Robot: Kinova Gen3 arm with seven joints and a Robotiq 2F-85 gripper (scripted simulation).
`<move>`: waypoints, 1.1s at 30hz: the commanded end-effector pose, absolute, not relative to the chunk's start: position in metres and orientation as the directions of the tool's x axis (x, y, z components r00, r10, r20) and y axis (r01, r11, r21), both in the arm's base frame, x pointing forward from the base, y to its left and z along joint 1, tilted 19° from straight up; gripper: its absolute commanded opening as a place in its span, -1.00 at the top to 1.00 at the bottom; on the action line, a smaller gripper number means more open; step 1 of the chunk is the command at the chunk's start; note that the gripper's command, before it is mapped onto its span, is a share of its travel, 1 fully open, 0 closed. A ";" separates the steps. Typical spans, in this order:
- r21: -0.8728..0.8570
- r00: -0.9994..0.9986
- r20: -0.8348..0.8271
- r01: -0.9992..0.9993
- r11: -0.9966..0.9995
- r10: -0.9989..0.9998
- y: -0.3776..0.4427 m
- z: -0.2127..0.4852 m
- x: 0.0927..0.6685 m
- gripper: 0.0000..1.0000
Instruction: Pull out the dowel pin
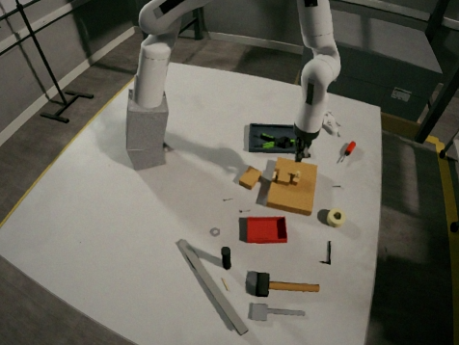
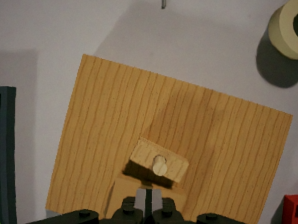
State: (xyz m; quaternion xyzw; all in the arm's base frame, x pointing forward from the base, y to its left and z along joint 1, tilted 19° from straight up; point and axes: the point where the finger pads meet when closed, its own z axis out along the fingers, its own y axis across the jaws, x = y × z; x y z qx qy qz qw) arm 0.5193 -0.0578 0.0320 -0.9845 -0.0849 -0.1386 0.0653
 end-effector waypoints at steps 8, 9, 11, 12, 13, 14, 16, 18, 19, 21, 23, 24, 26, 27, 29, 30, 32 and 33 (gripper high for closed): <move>-0.057 0.902 0.287 0.352 -0.934 0.322 -0.055 0.030 0.514 0.80; -0.051 0.895 0.287 0.370 -0.928 0.341 -0.055 0.030 0.513 0.80; -0.040 0.879 0.286 0.408 -0.912 0.380 -0.054 0.029 0.511 0.80; -0.035 0.871 0.286 0.427 -0.904 0.400 -0.054 0.029 0.511 0.80; -0.029 0.861 0.285 0.446 -0.894 0.420 -0.053 0.028 0.510 0.80; -0.029 0.861 0.285 0.446 -0.894 0.420 -0.053 0.028 0.510 0.80; -0.023 0.851 0.285 0.466 -0.885 0.441 -0.053 0.028 0.509 0.80; -0.011 0.829 0.283 0.505 -0.863 0.482 -0.052 0.028 0.508 0.80; -0.005 0.817 0.282 0.525 -0.851 0.503 -0.052 0.027 0.507 0.80; 0.008 0.791 0.279 0.565 -0.825 0.544 -0.051 0.027 0.506 0.80; 0.020 0.762 0.276 0.604 -0.797 0.585 -0.050 0.026 0.504 0.80; 0.027 0.747 0.274 0.624 -0.781 0.606 -0.050 0.026 0.504 0.80; 0.040 0.713 0.270 0.663 -0.748 0.646 -0.049 0.025 0.502 0.80; 0.046 0.696 0.268 0.682 -0.730 0.667 -0.048 0.025 0.502 0.80; 0.059 0.658 0.263 0.719 -0.692 0.706 -0.048 0.024 0.500 0.80; 0.066 0.638 0.261 0.737 -0.672 0.725 -0.047 0.024 0.499 0.80; 0.066 0.638 0.261 0.737 -0.672 0.725 -0.047 0.024 0.499 0.80; 0.072 0.617 0.258 0.755 -0.652 0.744 -0.047 0.024 0.499 0.80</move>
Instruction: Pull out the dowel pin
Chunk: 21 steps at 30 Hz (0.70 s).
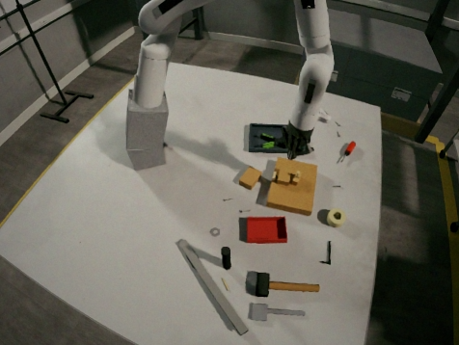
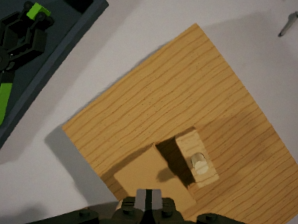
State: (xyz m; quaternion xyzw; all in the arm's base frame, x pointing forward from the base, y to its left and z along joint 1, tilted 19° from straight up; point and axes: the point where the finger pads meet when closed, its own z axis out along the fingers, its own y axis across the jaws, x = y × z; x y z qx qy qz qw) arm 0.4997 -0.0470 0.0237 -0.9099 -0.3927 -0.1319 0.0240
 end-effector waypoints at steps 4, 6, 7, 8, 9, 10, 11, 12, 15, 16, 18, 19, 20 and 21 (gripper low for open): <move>0.099 0.527 0.244 0.822 -0.562 0.814 -0.045 0.023 0.496 0.80; 0.112 0.478 0.237 0.851 -0.512 0.846 -0.044 0.023 0.495 0.80; 0.118 0.452 0.233 0.865 -0.487 0.861 -0.044 0.022 0.494 0.80; 0.125 0.426 0.229 0.879 -0.461 0.875 -0.043 0.022 0.494 0.80; 0.131 0.400 0.224 0.891 -0.434 0.889 -0.043 0.022 0.493 0.80; 0.137 0.373 0.219 0.903 -0.407 0.902 -0.043 0.022 0.493 0.80; 0.144 0.345 0.215 0.914 -0.379 0.914 -0.042 0.022 0.492 0.80; 0.150 0.317 0.210 0.924 -0.351 0.925 -0.042 0.022 0.492 0.80; 0.162 0.260 0.199 0.942 -0.293 0.945 -0.041 0.021 0.491 0.80; 0.162 0.260 0.199 0.942 -0.293 0.945 -0.041 0.021 0.491 0.80; 0.173 0.201 0.188 0.957 -0.234 0.961 -0.040 0.021 0.490 0.80; 0.179 0.171 0.182 0.963 -0.204 0.968 -0.040 0.021 0.489 0.80; 0.184 0.141 0.176 0.967 -0.174 0.974 -0.039 0.021 0.489 0.80; 0.190 0.111 0.170 0.971 -0.143 0.979 -0.039 0.021 0.488 0.80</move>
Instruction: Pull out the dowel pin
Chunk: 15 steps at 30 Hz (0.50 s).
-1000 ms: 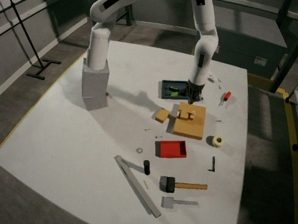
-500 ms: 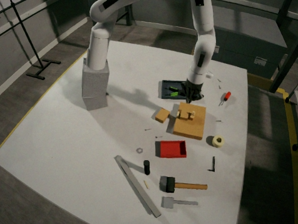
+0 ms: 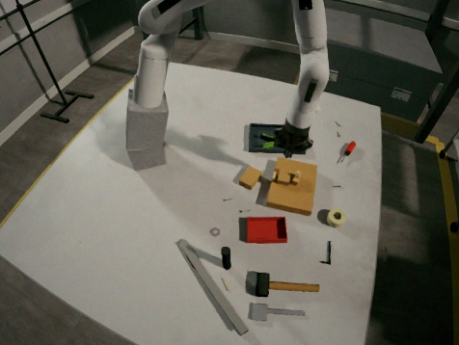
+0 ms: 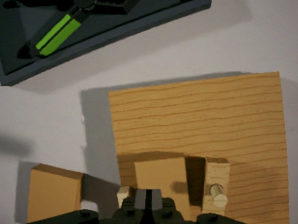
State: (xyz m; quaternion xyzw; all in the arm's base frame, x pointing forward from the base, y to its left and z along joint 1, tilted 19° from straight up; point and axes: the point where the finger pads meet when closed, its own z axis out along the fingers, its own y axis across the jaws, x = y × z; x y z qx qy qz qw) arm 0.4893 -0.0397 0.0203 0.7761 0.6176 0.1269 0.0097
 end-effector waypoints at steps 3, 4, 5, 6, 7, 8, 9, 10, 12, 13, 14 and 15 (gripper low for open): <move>0.205 0.020 0.151 0.977 -0.051 0.988 -0.037 0.021 0.487 0.80; 0.210 -0.011 0.144 0.978 -0.020 0.990 -0.037 0.021 0.487 0.80; 0.214 -0.041 0.137 0.977 0.011 0.990 -0.036 0.020 0.486 0.80; 0.219 -0.071 0.130 0.975 0.042 0.989 -0.036 0.020 0.486 0.80; 0.223 -0.102 0.123 0.972 0.072 0.987 -0.036 0.020 0.486 0.80; 0.227 -0.132 0.116 0.968 0.103 0.985 -0.035 0.020 0.486 0.80; 0.231 -0.162 0.108 0.964 0.133 0.981 -0.035 0.020 0.485 0.80; 0.235 -0.191 0.101 0.958 0.163 0.976 -0.034 0.021 0.485 0.80; 0.235 -0.191 0.101 0.958 0.163 0.976 -0.034 0.021 0.485 0.80; 0.238 -0.220 0.093 0.952 0.193 0.971 -0.034 0.021 0.485 0.80; 0.242 -0.249 0.085 0.944 0.223 0.965 -0.033 0.021 0.485 0.80; 0.245 -0.278 0.078 0.936 0.252 0.957 -0.033 0.021 0.485 0.80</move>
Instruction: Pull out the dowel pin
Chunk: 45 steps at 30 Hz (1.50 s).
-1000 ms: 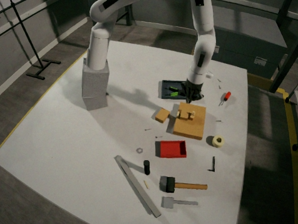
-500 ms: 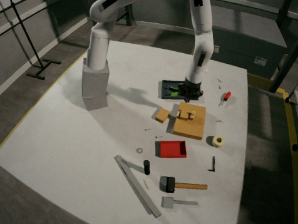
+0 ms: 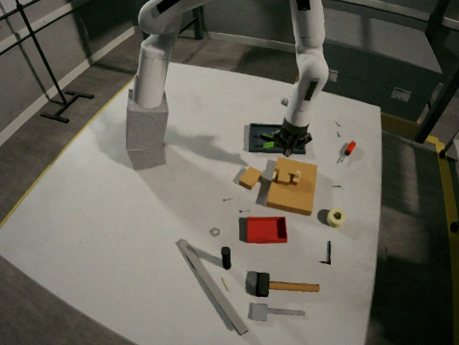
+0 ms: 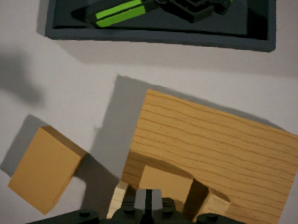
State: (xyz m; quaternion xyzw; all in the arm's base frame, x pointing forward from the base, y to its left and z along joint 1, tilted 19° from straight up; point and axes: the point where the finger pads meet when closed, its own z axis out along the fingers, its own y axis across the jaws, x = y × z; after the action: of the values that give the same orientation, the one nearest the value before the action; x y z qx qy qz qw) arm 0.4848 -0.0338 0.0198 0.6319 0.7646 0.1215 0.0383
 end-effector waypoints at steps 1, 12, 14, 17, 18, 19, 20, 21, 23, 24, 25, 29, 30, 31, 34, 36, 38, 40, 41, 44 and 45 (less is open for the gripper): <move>0.248 -0.306 0.070 0.927 0.281 0.949 -0.032 0.021 0.484 0.80; 0.266 -0.580 -0.019 0.782 0.563 0.814 -0.027 0.022 0.484 0.80; 0.266 -0.580 -0.019 0.782 0.563 0.814 -0.027 0.022 0.484 0.80; 0.266 -0.641 -0.043 0.732 0.627 0.766 -0.026 0.023 0.484 0.80; 0.266 -0.660 -0.050 0.715 0.647 0.750 -0.026 0.023 0.484 0.80; 0.266 -0.678 -0.058 0.697 0.666 0.733 -0.025 0.023 0.484 0.80; 0.265 -0.695 -0.066 0.679 0.684 0.716 -0.025 0.023 0.484 0.80; 0.265 -0.712 -0.074 0.661 0.702 0.698 -0.024 0.023 0.484 0.80; 0.263 -0.744 -0.088 0.624 0.736 0.663 -0.024 0.024 0.484 0.80; 0.262 -0.758 -0.096 0.606 0.751 0.645 -0.023 0.024 0.485 0.80; 0.260 -0.772 -0.103 0.588 0.766 0.627 -0.023 0.024 0.485 0.80; 0.254 -0.821 -0.131 0.514 0.819 0.556 -0.021 0.025 0.485 0.80; 0.254 -0.821 -0.131 0.514 0.819 0.556 -0.021 0.025 0.485 0.80; 0.254 -0.821 -0.131 0.514 0.819 0.556 -0.021 0.025 0.485 0.80; 0.248 -0.851 -0.150 0.461 0.852 0.504 -0.020 0.026 0.486 0.80; 0.243 -0.868 -0.162 0.426 0.871 0.470 -0.019 0.026 0.486 0.80; 0.239 -0.883 -0.173 0.392 0.888 0.437 -0.018 0.027 0.486 0.80; 0.234 -0.896 -0.184 0.360 0.903 0.405 -0.018 0.027 0.487 0.80; 0.231 -0.901 -0.189 0.344 0.910 0.389 -0.017 0.028 0.487 0.80; 0.224 -0.916 -0.203 0.300 0.927 0.345 -0.016 0.028 0.487 0.80; 0.222 -0.920 -0.208 0.285 0.932 0.331 -0.016 0.028 0.488 0.80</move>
State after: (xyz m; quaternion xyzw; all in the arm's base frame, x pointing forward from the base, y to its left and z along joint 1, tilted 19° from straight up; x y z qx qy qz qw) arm 0.4866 -0.0166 0.0271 0.1825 0.9715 0.0953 0.1174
